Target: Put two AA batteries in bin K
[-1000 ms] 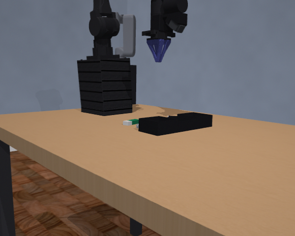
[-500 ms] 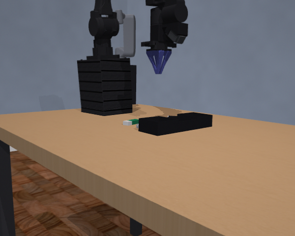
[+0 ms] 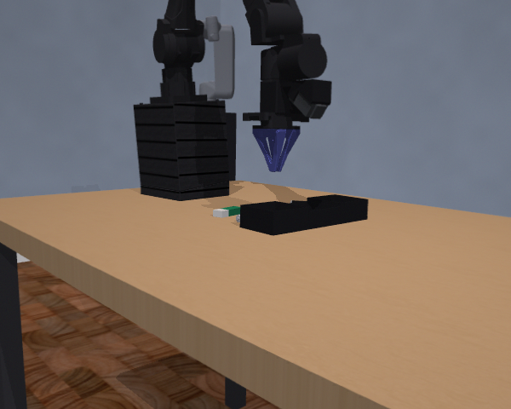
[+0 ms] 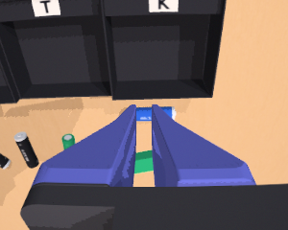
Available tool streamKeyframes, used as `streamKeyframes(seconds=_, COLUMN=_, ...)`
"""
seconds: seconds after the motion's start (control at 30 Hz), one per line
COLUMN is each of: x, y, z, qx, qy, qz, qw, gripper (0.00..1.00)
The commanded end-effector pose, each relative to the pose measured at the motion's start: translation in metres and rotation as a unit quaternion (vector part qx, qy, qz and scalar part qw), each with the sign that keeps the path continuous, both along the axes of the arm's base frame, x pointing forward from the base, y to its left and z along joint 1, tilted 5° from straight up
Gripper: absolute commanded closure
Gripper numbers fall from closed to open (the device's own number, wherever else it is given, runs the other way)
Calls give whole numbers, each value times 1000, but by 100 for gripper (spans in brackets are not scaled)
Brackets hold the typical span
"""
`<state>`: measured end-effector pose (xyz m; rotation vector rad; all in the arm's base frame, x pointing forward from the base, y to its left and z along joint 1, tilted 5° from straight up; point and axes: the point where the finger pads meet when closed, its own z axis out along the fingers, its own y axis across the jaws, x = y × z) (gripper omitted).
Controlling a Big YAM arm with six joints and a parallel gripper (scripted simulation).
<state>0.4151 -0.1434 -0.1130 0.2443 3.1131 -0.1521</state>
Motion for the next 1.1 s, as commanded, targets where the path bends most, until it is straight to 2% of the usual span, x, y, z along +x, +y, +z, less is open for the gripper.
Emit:
streamKeyframes(seconds=0.0, x=30, y=-25, z=-15, qx=-3, qy=-15, qz=14, qw=1000, gripper=91)
streamKeyframes(seconds=0.13, x=33, y=-31, z=-22, qx=-2, qy=-12, qz=14, qw=1000, gripper=91)
streamKeyframes(seconds=0.23, x=35, y=-21, z=-23, qx=-1, qy=-10, qz=24, qw=1000, gripper=91)
streamKeyframes(seconds=0.27, x=30, y=-24, z=-17, qx=-3, qy=-10, qz=14, qw=1000, gripper=91)
streamKeyframes(seconds=0.8, x=30, y=-23, z=-16, qx=-3, qy=-11, qz=14, qw=1000, gripper=91)
streamKeyframes(seconds=0.83, x=33, y=-17, z=-10, qx=-3, qy=-13, qz=26, qw=1000, gripper=91)
streamKeyframes(seconds=0.87, x=30, y=-23, z=-16, qx=-3, qy=-11, qz=14, qw=1000, gripper=91)
streamKeyframes(seconds=0.9, x=32, y=-17, z=-10, qx=-3, qy=-12, qz=26, qw=1000, gripper=91)
streamKeyframes(seconds=0.93, x=30, y=-18, z=-27, qx=-1, qy=-7, qz=25, qw=1000, gripper=91)
streamKeyframes(seconds=1.07, x=37, y=-26, z=-35, qx=-4, qy=-14, qz=20, qw=1000, gripper=91)
